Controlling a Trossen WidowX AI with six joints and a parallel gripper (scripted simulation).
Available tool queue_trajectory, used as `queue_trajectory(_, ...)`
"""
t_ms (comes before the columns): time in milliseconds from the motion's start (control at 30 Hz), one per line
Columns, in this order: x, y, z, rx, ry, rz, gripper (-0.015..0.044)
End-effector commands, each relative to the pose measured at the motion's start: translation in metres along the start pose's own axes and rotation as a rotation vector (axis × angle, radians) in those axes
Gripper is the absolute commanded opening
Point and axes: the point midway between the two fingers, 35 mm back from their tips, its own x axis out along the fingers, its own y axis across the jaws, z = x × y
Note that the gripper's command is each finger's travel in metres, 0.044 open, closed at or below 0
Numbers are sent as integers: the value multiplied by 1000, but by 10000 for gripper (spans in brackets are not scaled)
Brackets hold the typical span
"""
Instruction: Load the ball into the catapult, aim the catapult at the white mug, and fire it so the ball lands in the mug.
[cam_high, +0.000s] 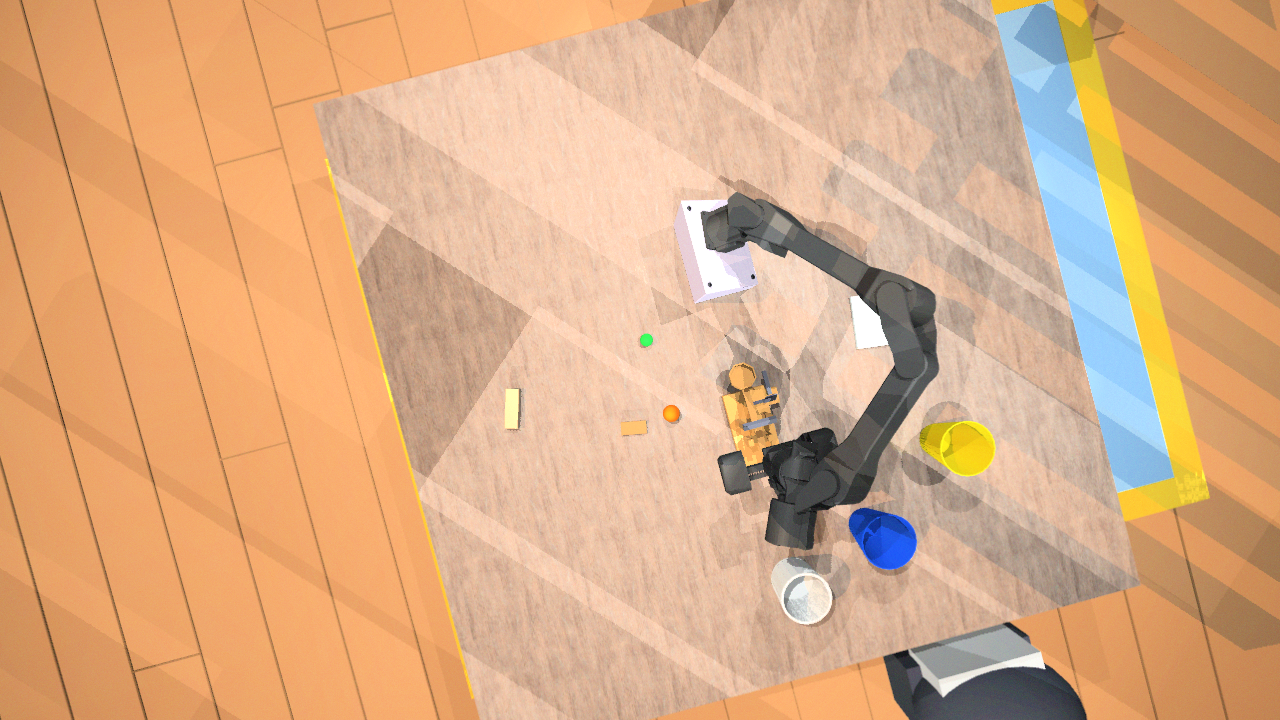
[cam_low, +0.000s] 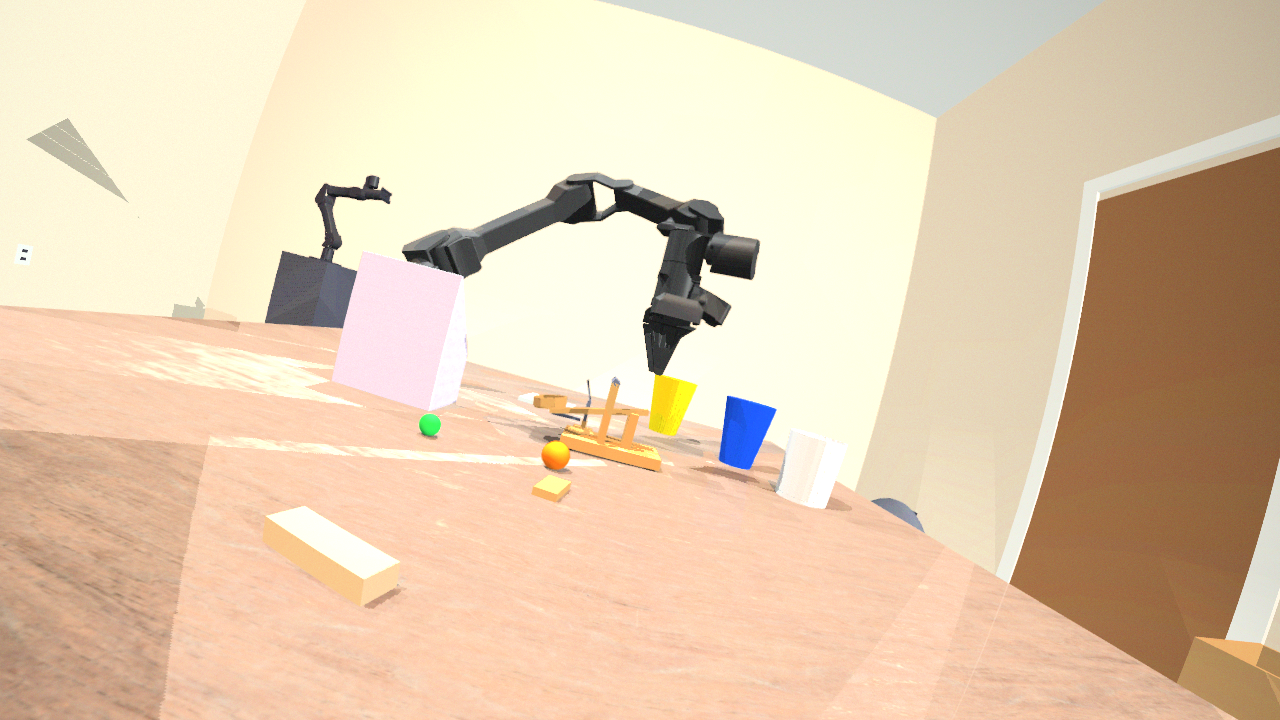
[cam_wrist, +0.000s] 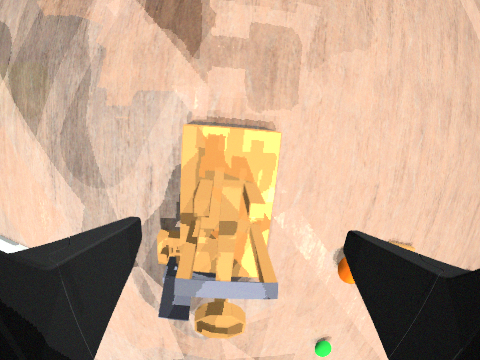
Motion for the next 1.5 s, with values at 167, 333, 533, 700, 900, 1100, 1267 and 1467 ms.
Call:
queue_trajectory(167,-4,6,-4,-13,13,5,440)
queue_trajectory(333,33,7,-3,-14,12,6,440)
queue_trajectory(533,44,7,-4,-14,12,7,440)
queue_trajectory(700,50,7,-4,-14,12,7,440)
queue_trajectory(900,60,7,-3,-14,12,7,440)
queue_trajectory(1100,70,7,-3,-14,12,7,440)
queue_trajectory(1267,78,7,-4,-14,12,8,440)
queue_trajectory(1467,88,7,-4,-14,12,9,440)
